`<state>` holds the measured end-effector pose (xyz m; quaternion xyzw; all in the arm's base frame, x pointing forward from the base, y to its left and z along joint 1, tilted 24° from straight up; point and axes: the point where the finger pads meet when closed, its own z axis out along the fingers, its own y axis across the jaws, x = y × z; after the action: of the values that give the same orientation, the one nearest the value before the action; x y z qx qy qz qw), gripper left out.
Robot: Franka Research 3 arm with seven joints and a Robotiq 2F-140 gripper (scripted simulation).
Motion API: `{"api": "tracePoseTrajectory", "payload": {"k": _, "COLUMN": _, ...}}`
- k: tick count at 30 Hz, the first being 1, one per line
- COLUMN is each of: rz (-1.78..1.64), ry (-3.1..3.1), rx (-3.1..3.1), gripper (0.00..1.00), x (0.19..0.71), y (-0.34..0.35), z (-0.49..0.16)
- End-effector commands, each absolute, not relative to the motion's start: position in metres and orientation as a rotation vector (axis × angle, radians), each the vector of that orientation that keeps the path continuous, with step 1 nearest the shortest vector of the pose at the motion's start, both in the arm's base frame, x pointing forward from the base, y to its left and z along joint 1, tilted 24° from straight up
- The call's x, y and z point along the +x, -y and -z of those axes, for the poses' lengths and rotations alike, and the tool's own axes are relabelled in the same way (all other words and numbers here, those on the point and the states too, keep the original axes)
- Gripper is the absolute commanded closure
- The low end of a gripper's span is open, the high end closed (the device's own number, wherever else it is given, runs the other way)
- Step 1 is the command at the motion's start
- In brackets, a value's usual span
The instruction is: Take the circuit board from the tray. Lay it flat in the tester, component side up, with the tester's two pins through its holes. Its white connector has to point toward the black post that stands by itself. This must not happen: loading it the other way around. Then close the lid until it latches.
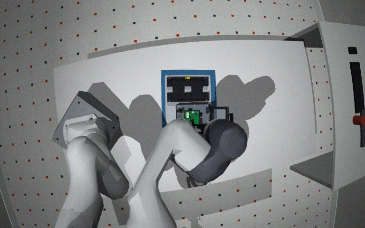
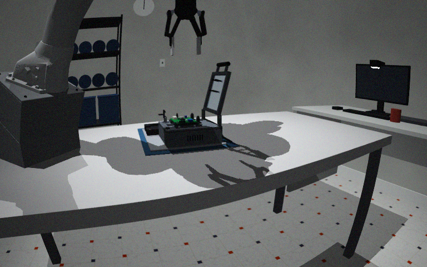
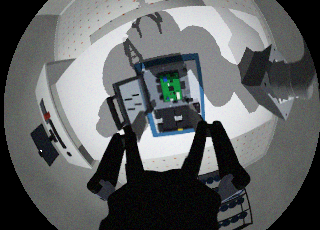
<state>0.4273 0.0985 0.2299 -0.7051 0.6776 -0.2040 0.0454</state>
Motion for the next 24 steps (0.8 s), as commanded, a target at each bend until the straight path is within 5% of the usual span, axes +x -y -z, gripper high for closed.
{"api": "tracePoseTrajectory", "payload": {"k": 1, "rz": 0.623, "ry": -2.074, "rx": -2.195, "gripper": 0.42, "x": 0.4187, "y": -0.0945, "z": -0.2327}}
{"api": "tracePoseTrajectory", "payload": {"k": 10, "rz": 0.623, "ry": -2.074, "rx": -2.195, "gripper": 0.42, "x": 0.4178, "y": -0.0951, "z": -0.2352}}
{"api": "tracePoseTrajectory", "payload": {"k": 11, "rz": 0.623, "ry": -2.074, "rx": -2.195, "gripper": 0.70, "x": 0.4178, "y": -0.0951, "z": -0.2352}}
{"api": "tracePoseTrajectory", "payload": {"k": 24, "rz": 0.623, "ry": -2.074, "rx": -2.195, "gripper": 0.70, "x": 0.4178, "y": -0.0951, "z": -0.2352}}
